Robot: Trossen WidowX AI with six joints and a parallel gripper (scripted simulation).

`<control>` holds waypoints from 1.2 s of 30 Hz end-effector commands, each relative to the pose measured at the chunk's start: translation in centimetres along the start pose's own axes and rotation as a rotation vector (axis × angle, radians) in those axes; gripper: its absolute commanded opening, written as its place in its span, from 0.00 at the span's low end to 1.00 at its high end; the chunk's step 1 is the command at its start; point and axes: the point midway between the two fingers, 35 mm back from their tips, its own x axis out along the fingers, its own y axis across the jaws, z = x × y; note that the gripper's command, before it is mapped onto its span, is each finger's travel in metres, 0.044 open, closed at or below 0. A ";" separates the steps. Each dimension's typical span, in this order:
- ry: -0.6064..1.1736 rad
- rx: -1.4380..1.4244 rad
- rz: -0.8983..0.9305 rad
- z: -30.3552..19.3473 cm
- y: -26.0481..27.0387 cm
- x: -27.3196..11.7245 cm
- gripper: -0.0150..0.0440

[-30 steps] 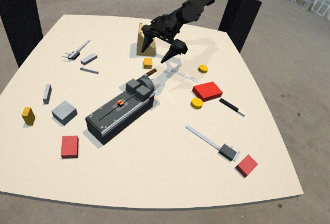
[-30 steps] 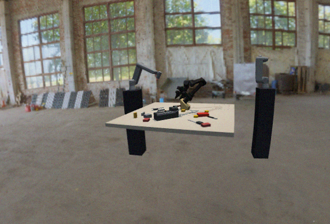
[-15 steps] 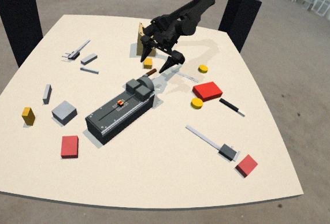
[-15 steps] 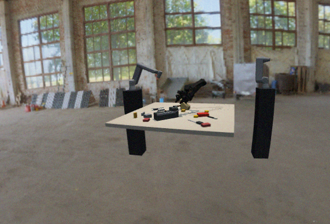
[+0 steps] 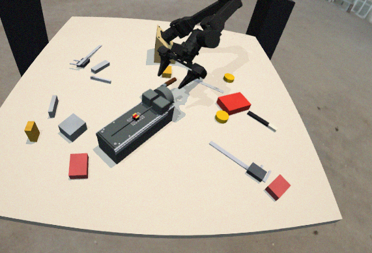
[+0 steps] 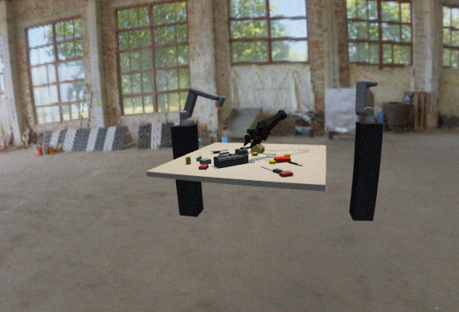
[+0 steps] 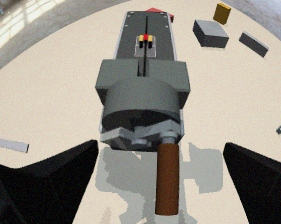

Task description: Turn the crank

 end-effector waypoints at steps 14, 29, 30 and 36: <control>0.005 0.007 -0.009 -2.3 -0.4 2.0 1.00; 0.005 0.007 -0.009 -2.7 -0.4 2.4 0.56; 0.005 0.007 -0.009 -2.7 -0.4 2.4 0.51; 0.005 0.007 -0.009 -2.7 -0.4 2.4 0.25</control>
